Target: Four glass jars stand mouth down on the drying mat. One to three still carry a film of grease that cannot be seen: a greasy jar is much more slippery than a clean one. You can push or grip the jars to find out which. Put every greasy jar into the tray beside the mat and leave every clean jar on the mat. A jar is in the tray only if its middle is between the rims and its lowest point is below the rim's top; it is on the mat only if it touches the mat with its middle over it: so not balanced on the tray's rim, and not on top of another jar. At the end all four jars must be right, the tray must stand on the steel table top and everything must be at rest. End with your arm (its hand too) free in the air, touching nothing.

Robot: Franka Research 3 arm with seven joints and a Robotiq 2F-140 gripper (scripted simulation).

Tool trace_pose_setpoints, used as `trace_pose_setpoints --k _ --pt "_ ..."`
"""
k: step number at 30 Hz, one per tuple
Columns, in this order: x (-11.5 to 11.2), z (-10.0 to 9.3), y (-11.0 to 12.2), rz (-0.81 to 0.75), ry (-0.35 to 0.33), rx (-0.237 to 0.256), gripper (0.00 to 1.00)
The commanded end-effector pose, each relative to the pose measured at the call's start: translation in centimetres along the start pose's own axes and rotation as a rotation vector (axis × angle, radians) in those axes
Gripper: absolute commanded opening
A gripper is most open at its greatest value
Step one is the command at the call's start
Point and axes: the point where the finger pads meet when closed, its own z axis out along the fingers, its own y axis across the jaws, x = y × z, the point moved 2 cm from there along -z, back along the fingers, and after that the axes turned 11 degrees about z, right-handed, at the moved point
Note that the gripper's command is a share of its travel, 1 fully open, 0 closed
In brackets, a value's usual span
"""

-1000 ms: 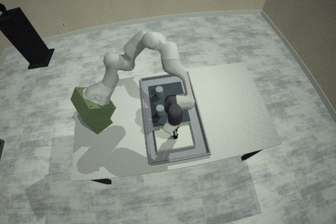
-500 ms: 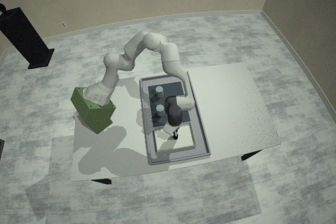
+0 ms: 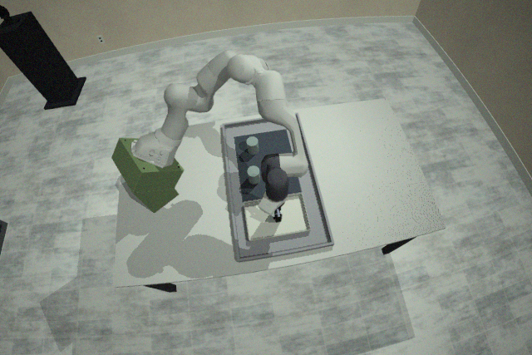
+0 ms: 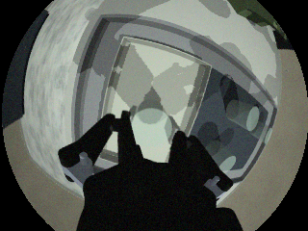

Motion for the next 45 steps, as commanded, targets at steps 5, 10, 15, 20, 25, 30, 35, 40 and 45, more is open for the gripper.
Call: trace_pose_setpoints --k 5,10,15,20,25,30,35,40,45 --pt "-0.4 0.0 -0.3 -0.008 -0.005 0.008 0.0" --pt "-0.4 0.0 -0.3 -0.008 -0.005 0.008 0.0" --pt "-0.4 0.0 -0.3 -0.008 -0.005 0.008 1.0" --pt "-0.4 0.0 -0.3 -0.008 -0.005 0.008 1.0" --pt "-0.4 0.0 -0.3 -0.008 -0.005 0.008 1.0" --pt "-0.4 0.0 -0.3 -0.008 -0.005 0.008 1.0" --pt "-0.4 -1.6 -0.3 -0.008 -0.005 0.008 1.0" --pt "-0.4 -2.8 -0.3 -0.008 -0.005 0.008 1.0" --pt "-0.4 -4.7 -0.3 -0.008 -0.005 0.008 1.0"
